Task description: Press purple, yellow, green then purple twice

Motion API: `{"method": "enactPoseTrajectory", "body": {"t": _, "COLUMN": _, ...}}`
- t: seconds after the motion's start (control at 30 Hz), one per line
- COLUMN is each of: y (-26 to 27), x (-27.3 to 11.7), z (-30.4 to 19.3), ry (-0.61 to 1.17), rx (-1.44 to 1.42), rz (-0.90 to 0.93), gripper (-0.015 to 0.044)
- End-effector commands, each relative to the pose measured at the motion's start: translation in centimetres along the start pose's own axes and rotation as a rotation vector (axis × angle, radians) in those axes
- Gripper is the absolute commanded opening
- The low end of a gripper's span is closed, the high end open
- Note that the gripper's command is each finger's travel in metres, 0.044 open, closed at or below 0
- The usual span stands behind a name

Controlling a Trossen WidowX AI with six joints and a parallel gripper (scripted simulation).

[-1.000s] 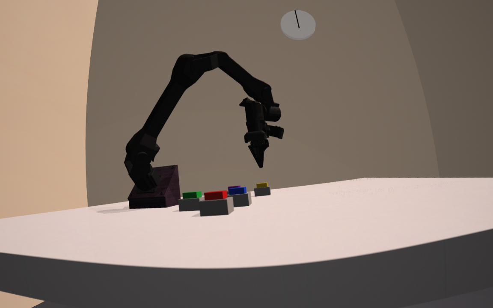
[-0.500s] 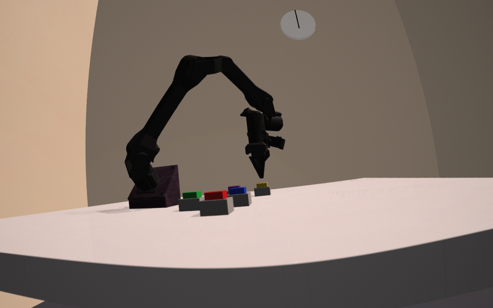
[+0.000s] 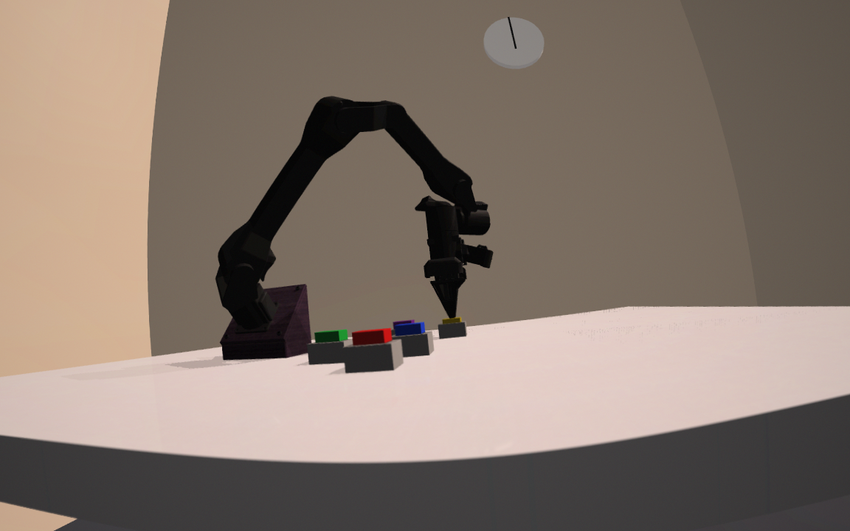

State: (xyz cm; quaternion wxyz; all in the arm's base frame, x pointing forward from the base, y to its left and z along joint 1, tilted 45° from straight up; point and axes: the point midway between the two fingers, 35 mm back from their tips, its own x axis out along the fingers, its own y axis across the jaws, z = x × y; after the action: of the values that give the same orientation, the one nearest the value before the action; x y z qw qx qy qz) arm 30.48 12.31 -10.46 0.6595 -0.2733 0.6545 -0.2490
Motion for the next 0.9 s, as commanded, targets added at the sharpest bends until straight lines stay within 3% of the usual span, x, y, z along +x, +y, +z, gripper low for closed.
{"method": "enactPoseTrajectory", "body": {"t": 0.0, "y": -0.1, "x": 0.3, "z": -0.1, "ry": 0.002, "rx": -0.005, "rz": -0.007, "gripper": 0.0020}}
{"method": "enactPoseTrajectory", "body": {"t": 0.5, "y": -0.1, "x": 0.3, "z": -0.1, "ry": 0.002, "rx": -0.005, "rz": -0.007, "gripper": 0.0020}}
{"method": "enactPoseTrajectory", "body": {"t": 0.63, "y": -0.1, "x": -2.8, "z": -0.1, "ry": 0.002, "rx": -0.005, "rz": -0.005, "gripper": 0.0020}}
{"method": "enactPoseTrajectory", "body": {"t": 0.87, "y": 0.0, "x": -4.8, "z": 0.0, "ry": 0.002, "rx": -0.006, "rz": -0.004, "gripper": 0.0020}}
